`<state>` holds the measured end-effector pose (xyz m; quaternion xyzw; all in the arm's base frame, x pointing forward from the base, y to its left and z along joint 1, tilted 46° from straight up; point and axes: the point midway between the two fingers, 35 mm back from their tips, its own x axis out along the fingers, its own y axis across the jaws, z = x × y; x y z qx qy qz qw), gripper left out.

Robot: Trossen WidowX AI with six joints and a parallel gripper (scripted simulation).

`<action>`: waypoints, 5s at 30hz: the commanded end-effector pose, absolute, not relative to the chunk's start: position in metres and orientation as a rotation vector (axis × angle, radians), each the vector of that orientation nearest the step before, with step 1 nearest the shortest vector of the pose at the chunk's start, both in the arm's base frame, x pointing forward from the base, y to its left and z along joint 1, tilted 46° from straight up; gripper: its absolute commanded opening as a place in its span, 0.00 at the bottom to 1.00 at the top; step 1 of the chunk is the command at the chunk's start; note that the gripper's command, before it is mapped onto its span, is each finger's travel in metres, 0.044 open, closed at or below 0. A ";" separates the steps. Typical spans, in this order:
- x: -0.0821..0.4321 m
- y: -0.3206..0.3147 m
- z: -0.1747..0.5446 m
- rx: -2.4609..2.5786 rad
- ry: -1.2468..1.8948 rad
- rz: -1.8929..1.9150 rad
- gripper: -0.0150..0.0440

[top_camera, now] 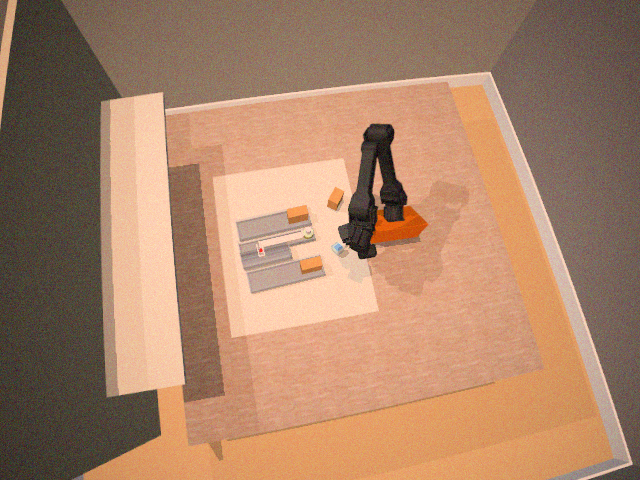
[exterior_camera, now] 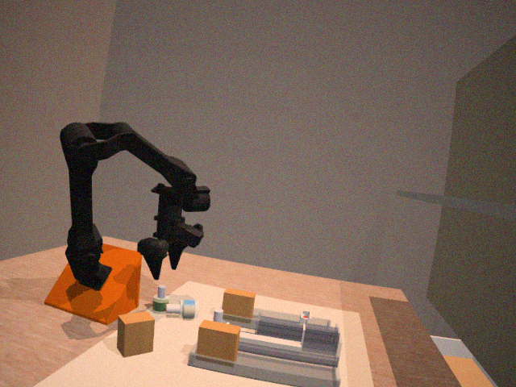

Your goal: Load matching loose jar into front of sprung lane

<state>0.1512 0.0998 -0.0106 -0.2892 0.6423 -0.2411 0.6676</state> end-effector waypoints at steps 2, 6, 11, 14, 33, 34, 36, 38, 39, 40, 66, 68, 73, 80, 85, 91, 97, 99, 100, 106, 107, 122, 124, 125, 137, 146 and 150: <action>0.150 0.079 -0.025 -0.674 1.455 -0.561 1.00; 0.149 0.078 -0.026 -0.674 1.455 -0.561 1.00; 0.150 0.067 -0.038 -0.674 1.454 -0.562 1.00; 0.150 0.066 -0.038 -0.674 1.454 -0.562 1.00; 0.152 0.047 -0.057 -0.674 1.453 -0.562 1.00; 0.152 0.046 -0.058 -0.674 1.453 -0.563 1.00; 0.152 0.044 -0.060 -0.675 1.453 -0.563 1.00; 0.152 0.043 -0.061 -0.675 1.453 -0.563 1.00; 0.152 0.043 -0.061 -0.675 1.453 -0.563 0.96; 0.152 0.043 -0.061 -0.675 1.453 -0.563 0.91; 0.158 0.079 -0.029 -0.672 1.455 -0.558 0.25; 0.158 0.087 -0.020 -0.672 1.455 -0.558 0.25; 0.156 0.106 0.004 -0.672 1.456 -0.559 0.25; 0.154 0.114 0.017 -0.673 1.456 -0.560 0.25; 0.162 0.112 0.017 -0.671 1.466 -0.545 0.25; 0.187 0.104 0.017 -0.666 1.489 -0.509 0.25; 0.211 0.092 0.017 -0.661 1.495 -0.490 0.25; 0.220 0.087 0.018 -0.665 1.493 -0.488 0.25; 0.224 0.084 0.019 -0.668 1.492 -0.488 0.25; 0.252 0.065 0.024 -0.694 1.481 -0.494 0.25; 0.256 0.061 0.025 -0.698 1.480 -0.496 0.25; 0.283 0.028 0.025 -0.733 1.472 -0.517 0.25; 0.284 0.022 0.020 -0.733 1.472 -0.517 0.25; 0.284 0.020 0.017 -0.733 1.472 -0.518 0.25; 0.286 0.018 0.015 -0.733 1.472 -0.518 0.25; 0.289 0.018 0.015 -0.733 1.472 -0.518 0.25; 0.291 0.018 0.015 -0.733 1.472 -0.518 0.25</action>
